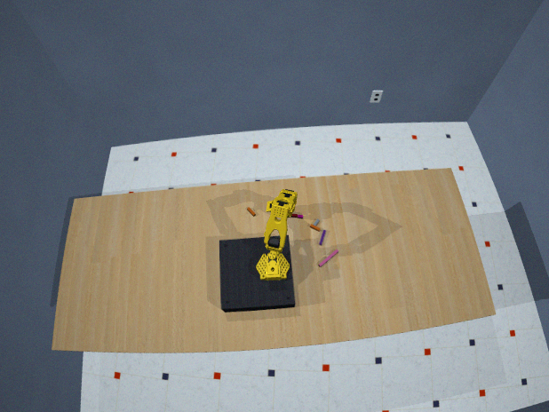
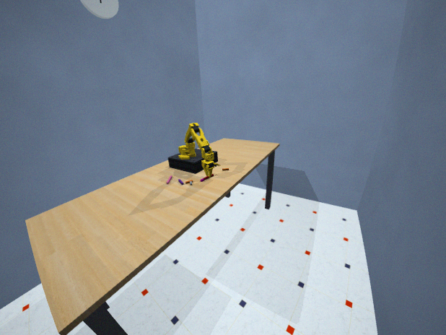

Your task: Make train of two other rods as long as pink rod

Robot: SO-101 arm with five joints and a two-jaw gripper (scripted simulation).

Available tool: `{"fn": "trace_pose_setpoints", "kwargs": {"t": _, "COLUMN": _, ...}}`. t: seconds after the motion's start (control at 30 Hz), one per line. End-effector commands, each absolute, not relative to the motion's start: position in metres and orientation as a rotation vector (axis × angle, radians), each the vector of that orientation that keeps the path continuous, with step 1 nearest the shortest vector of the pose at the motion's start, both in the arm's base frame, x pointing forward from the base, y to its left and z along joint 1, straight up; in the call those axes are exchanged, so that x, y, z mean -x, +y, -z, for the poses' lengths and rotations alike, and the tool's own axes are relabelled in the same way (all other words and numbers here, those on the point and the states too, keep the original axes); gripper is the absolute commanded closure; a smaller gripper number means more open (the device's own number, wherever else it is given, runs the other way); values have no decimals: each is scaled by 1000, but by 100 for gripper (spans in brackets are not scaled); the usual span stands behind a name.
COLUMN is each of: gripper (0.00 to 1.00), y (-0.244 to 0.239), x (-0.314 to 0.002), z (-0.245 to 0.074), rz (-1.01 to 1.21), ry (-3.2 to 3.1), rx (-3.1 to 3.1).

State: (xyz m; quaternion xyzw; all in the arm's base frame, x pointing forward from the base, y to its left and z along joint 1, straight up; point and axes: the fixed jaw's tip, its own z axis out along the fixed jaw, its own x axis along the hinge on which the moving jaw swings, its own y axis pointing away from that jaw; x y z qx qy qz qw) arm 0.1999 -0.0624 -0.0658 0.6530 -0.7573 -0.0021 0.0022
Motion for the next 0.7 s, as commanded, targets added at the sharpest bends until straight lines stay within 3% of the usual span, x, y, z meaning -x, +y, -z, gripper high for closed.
{"fn": "trace_pose_setpoints", "kwargs": {"t": 0.0, "gripper": 97, "y": -62, "x": -196, "z": 68, "rz": 28, "ry": -2369, "rx": -2046}}
{"fn": "trace_pose_setpoints", "kwargs": {"t": 0.67, "gripper": 93, "y": -62, "x": -196, "z": 68, "rz": 28, "ry": -2369, "rx": -2046}}
